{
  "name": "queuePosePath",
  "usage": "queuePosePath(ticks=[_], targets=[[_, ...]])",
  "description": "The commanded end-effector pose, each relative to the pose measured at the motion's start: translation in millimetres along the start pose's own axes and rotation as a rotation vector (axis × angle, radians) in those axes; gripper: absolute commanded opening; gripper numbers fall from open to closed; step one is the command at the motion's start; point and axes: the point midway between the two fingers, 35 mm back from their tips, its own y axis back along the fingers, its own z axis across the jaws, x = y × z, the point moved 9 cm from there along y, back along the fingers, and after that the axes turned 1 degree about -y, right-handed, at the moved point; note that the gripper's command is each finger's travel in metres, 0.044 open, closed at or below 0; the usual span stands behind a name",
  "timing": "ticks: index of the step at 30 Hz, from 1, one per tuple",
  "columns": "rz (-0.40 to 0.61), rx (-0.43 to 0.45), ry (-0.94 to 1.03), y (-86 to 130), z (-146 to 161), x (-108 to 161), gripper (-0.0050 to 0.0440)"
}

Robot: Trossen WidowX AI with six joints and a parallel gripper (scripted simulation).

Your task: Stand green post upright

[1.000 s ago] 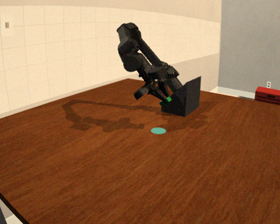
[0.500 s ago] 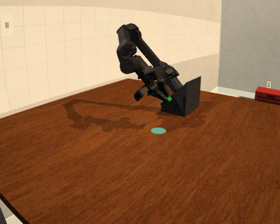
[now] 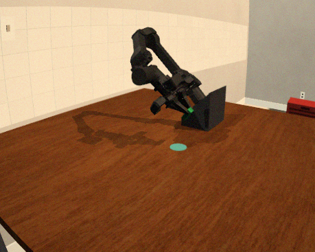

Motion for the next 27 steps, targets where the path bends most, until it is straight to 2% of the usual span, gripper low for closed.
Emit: queuePosePath(ticks=[1,27], targets=[[-0.037,0.008,0.007,2.5,0.1,3.2,0.0022],[-0.218,0.034,0.058,5.5,0.0,18.5,0.0022]])
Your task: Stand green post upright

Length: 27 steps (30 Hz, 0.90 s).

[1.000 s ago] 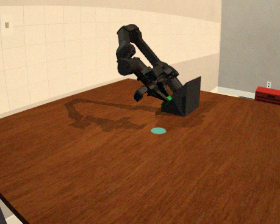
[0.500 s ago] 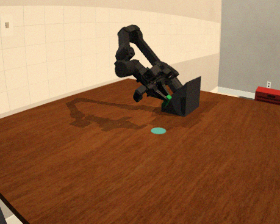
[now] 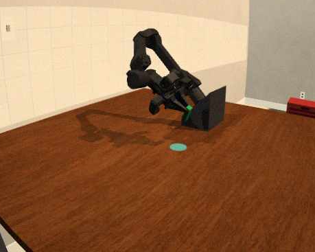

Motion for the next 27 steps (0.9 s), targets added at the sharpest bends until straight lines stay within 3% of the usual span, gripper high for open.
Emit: queuePosePath(ticks=[1,27], targets=[[-0.022,0.011,0.007,2.3,0.5,1.3,0.0022],[-0.197,0.073,0.077,8.7,2.5,15.2,0.0022]])
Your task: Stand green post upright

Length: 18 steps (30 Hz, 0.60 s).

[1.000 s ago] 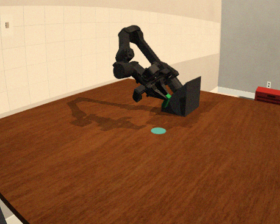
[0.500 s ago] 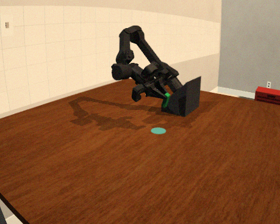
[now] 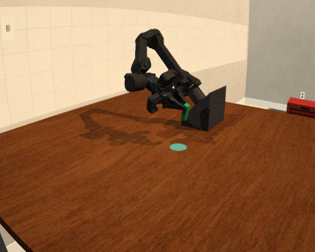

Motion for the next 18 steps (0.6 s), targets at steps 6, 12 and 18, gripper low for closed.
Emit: queuePosePath(ticks=[6,12,18], targets=[[-0.065,0.037,0.032,4.9,1.6,4.2,0.0022],[-0.092,0.051,0.046,6.4,2.2,6.1,0.0022],[-0.130,0.073,0.068,8.5,3.2,8.9,0.0022]])
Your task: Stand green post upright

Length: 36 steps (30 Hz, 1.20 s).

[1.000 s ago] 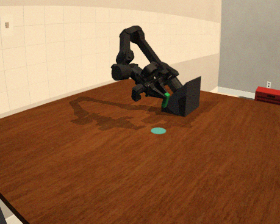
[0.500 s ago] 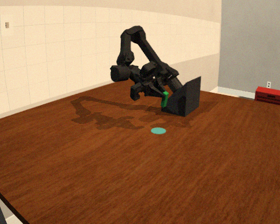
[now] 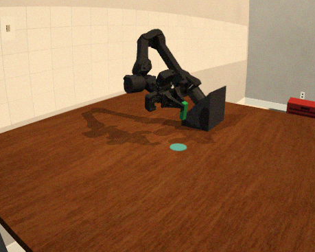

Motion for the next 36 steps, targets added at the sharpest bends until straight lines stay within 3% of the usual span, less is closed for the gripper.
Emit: queuePosePath(ticks=[1,36], targets=[[-0.028,0.023,0.018,3.1,1.0,1.3,0.0022],[-0.201,0.158,0.147,15.7,7.8,13.0,0.0022]])
